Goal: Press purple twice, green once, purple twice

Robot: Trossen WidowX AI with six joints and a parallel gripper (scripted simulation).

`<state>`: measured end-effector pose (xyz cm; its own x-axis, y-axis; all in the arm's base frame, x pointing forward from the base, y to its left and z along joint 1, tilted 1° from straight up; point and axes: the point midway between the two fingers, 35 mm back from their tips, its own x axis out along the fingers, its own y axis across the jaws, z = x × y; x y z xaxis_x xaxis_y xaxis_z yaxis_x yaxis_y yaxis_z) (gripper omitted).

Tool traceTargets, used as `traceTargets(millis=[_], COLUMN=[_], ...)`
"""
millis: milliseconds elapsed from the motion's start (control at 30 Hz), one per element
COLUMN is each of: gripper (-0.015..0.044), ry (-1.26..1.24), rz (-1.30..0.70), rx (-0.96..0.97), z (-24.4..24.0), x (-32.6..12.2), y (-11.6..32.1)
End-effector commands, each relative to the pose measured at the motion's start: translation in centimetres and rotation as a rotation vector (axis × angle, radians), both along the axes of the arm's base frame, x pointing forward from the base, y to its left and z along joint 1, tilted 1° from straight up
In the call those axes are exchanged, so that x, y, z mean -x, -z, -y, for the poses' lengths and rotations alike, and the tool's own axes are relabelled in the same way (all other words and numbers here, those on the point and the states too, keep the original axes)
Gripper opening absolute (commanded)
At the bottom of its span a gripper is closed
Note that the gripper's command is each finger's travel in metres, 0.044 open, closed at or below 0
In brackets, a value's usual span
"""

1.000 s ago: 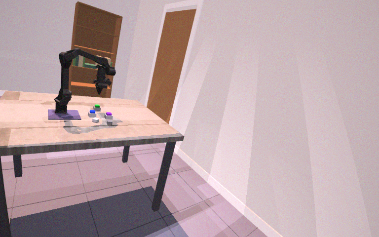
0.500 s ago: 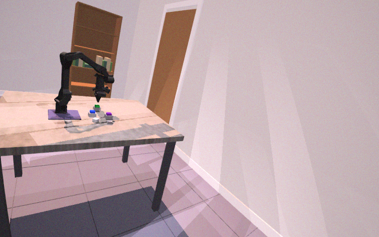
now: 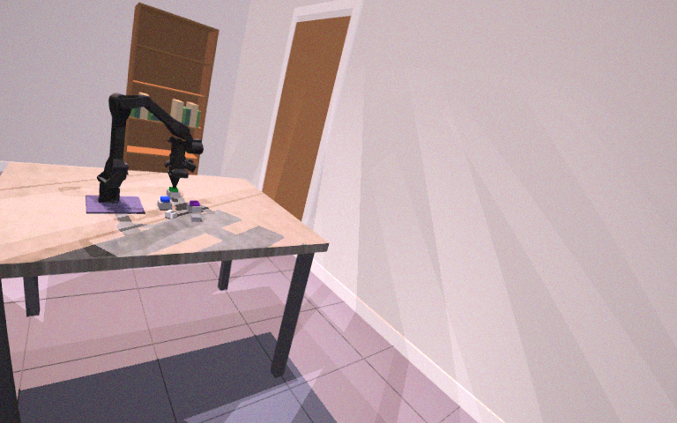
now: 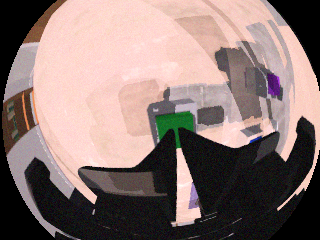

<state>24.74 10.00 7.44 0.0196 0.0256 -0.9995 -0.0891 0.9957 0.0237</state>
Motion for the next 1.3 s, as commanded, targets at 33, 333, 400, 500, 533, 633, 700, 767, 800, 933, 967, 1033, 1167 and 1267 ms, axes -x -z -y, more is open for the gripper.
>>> traceTargets(millis=[33, 333, 400, 500, 533, 633, 700, 767, 800, 933, 967, 1033, 1167, 1267], gripper=[0.0020, 0.0020, 0.0020, 0.0020, 0.0020, 0.0020, 0.0020, 0.0020, 0.0020, 0.0020, 0.0020, 0.0020, 0.0020, 0.0020], ry=[0.003, 0.003, 0.003, 0.003, 0.003, 0.003, 0.001, 0.002, 0.003, 0.003, 0.003, 0.003, 0.003, 0.004], rz=[-0.007, -0.007, -0.007, -0.007, -0.007, -0.007, -0.003, -0.007, -0.007, -0.007, -0.007, -0.007, -0.007, -0.006], rx=[0.001, 0.001, 0.001, 0.001, 0.001, 0.001, 0.001, 0.001, 0.001, 0.001, 0.001, 0.001, 0.001, 0.001], z=[0.0, 0.0, 0.0, 0.0, 0.0, 0.0, 0.0, 0.1, 0.1, 0.1, 0.1, 0.2, 0.3, 0.9], x=[0.2, 0.2, 0.2, 0.2, 0.2, 0.2, 0.1, 0.2, 0.2, 0.1, 0.1, 0.1, 0.3, -0.2], y=[0.8, 0.8, 0.8, 0.8, 0.8, 0.8, -0.4, -2.3, -2.6, -3.4, -4.4, -6.9, -8.7, -8.7])
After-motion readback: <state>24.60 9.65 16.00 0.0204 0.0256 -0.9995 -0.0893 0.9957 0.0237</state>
